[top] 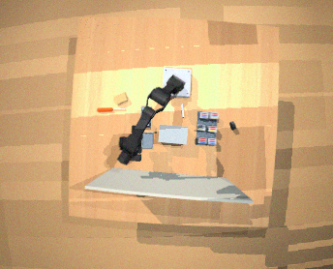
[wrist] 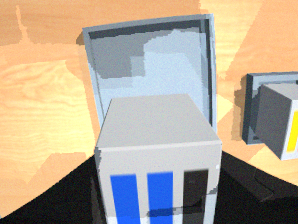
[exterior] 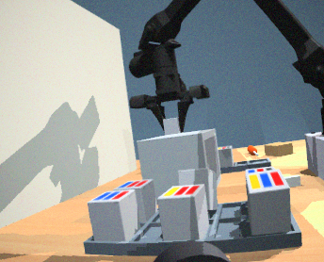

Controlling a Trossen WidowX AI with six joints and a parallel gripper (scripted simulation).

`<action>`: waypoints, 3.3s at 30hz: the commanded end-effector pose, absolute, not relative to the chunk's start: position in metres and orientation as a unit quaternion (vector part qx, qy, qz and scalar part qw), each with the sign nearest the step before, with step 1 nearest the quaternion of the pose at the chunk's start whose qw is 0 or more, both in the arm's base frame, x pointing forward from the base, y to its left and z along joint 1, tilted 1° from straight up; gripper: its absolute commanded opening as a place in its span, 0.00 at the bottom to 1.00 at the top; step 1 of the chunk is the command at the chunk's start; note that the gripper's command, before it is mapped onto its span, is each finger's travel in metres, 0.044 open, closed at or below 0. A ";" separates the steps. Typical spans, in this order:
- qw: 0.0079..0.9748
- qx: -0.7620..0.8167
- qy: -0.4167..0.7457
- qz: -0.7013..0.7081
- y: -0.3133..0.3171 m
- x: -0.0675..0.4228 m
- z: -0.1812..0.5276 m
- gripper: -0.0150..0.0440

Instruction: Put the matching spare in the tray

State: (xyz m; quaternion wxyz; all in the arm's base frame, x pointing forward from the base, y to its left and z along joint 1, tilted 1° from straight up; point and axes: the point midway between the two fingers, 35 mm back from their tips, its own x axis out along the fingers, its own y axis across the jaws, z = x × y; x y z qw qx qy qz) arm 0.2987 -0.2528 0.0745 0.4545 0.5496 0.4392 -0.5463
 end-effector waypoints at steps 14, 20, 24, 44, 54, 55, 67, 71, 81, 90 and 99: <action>0.452 0.551 0.439 -0.547 -0.252 0.298 0.059 0.25; 0.452 0.551 0.439 -0.547 -0.252 0.298 0.053 0.25; 0.452 0.551 0.439 -0.547 -0.252 0.298 0.050 0.25; 0.452 0.551 0.439 -0.547 -0.251 0.297 0.032 0.25; 0.452 0.551 0.439 -0.547 -0.250 0.296 0.023 0.25; 0.452 0.551 0.439 -0.547 -0.250 0.296 0.022 0.25; 0.452 0.551 0.439 -0.547 -0.249 0.294 0.012 0.25; 0.452 0.551 0.439 -0.547 -0.248 0.294 0.009 0.25; 0.452 0.551 0.439 -0.547 -0.247 0.293 0.000 0.25; 0.454 0.550 0.439 -0.546 -0.248 0.293 0.000 0.48; 0.454 0.550 0.439 -0.546 -0.248 0.293 0.000 0.88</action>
